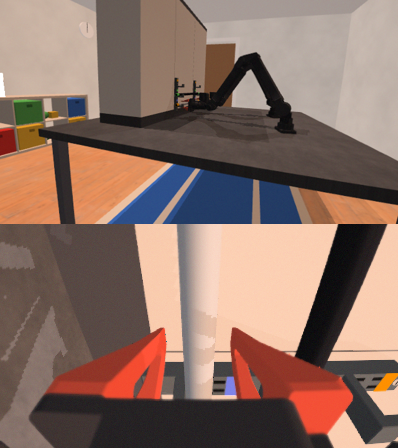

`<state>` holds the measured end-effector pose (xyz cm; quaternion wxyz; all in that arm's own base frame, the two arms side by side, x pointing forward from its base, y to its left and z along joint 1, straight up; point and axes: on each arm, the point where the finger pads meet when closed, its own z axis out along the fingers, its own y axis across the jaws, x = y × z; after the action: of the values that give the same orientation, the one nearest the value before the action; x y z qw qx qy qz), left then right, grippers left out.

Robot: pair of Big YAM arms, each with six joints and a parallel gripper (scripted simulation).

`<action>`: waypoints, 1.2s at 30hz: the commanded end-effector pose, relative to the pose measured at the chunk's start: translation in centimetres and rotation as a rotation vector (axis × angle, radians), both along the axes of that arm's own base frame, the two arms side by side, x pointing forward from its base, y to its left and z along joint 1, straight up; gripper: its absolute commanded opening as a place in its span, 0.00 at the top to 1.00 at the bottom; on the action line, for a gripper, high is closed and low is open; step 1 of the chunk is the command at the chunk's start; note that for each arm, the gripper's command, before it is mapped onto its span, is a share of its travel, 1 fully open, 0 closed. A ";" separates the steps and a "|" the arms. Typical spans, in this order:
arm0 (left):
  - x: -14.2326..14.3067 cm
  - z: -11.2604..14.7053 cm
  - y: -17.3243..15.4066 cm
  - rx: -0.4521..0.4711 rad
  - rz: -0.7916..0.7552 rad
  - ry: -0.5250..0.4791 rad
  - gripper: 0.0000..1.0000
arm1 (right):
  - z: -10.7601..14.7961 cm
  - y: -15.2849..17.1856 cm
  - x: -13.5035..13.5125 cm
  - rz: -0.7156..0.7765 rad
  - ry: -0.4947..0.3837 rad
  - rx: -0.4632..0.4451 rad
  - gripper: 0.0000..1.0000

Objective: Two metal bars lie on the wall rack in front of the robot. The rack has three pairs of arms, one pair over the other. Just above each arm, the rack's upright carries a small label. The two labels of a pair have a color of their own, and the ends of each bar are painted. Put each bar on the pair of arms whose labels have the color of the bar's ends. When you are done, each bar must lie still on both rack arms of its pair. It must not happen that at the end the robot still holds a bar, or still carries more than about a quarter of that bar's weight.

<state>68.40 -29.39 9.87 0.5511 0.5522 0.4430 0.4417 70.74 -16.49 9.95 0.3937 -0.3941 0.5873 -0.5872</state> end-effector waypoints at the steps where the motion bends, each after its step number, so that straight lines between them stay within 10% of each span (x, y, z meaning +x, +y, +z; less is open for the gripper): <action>1: 2.1 3.1 0.1 -0.023 0.011 -0.058 0.57 | 1.2 -1.3 1.1 -0.013 -0.023 -0.012 0.57; 36: 2.1 3.1 0.1 -0.023 0.011 -0.058 0.94 | 1.2 -1.3 1.1 -0.013 -0.024 -0.012 0.94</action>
<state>68.50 -29.40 9.99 0.5518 0.5516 0.4425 0.4422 70.81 -16.52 9.99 0.3936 -0.3943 0.5870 -0.5875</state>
